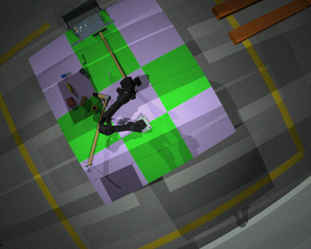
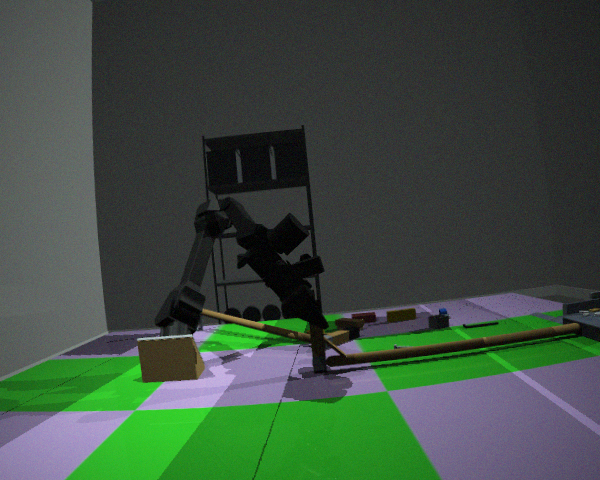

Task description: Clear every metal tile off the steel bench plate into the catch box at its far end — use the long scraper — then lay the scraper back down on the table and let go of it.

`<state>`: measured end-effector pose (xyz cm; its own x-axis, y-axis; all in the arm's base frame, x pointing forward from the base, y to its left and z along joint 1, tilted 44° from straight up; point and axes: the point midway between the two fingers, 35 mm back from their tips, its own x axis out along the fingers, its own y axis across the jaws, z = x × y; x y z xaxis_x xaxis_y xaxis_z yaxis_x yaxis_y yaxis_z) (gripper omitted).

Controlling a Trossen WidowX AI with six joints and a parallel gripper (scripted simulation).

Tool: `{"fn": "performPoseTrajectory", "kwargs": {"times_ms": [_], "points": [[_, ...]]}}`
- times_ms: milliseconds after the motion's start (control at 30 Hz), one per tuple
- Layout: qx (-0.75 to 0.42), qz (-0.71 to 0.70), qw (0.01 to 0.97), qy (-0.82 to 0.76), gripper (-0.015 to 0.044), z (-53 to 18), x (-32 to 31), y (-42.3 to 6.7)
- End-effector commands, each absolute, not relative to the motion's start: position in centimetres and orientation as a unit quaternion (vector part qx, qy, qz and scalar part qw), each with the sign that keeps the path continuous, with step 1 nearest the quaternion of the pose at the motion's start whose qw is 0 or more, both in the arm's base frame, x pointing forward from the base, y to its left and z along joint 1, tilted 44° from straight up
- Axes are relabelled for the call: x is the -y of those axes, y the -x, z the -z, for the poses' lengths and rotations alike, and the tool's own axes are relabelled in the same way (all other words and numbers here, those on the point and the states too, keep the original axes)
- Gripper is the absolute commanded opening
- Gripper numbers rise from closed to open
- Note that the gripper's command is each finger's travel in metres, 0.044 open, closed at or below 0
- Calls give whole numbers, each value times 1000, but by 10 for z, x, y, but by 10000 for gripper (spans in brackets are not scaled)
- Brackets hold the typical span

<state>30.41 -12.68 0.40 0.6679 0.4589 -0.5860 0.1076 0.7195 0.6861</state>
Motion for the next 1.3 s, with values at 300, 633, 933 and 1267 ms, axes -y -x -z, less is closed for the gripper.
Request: {"fn": "performPoseTrajectory", "kwargs": {"times_ms": [300, 633, 933, 1267], "points": [[-391, -107, 842, -357, 0, -20, 115, -307], [-392, -107, 842, -356, 0, -30, 106, -307], [-392, -108, 842, -356, 0, -38, 97, -307], [-391, -108, 842, -356, 0, -47, 87, -307]]}}
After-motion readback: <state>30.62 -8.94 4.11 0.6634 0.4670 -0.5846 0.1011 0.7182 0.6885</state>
